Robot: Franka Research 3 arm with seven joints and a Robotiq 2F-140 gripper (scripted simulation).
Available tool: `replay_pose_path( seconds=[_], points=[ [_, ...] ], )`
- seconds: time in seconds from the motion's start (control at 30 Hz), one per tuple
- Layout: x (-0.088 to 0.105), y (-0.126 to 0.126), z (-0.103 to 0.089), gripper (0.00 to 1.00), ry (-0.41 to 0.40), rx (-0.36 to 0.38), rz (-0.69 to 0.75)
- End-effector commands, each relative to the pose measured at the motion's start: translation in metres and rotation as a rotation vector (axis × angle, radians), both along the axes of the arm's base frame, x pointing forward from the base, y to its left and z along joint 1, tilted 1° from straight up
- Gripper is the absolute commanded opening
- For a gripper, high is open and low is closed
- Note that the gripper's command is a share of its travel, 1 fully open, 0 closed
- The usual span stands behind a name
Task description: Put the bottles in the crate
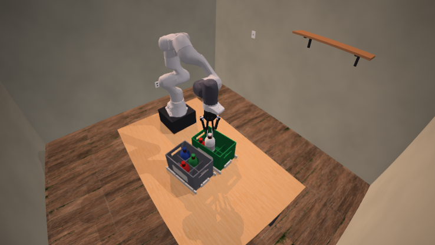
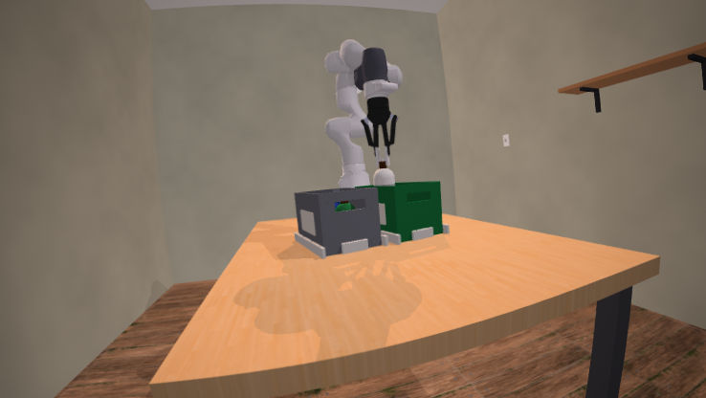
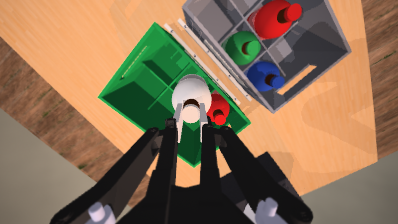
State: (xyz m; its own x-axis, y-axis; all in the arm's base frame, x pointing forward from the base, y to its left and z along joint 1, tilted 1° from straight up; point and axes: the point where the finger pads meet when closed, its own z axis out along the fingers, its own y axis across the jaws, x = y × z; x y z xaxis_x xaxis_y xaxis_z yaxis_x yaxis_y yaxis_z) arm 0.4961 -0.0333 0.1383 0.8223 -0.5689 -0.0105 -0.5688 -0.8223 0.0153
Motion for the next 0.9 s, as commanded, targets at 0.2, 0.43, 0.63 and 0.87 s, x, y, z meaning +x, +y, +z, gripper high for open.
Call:
replay_pose_path(
  seconds=[0.2,0.43,0.63,0.87],
  points=[
    [0.005,-0.004,-0.005,0.00,-0.018,-0.003,-0.007],
    [0.006,-0.004,-0.010,0.00,-0.018,-0.003,-0.007],
    [0.006,-0.005,-0.016,0.00,-0.018,-0.003,-0.007],
    [0.006,-0.005,-0.023,0.00,-0.018,-0.003,-0.007]
  ],
)
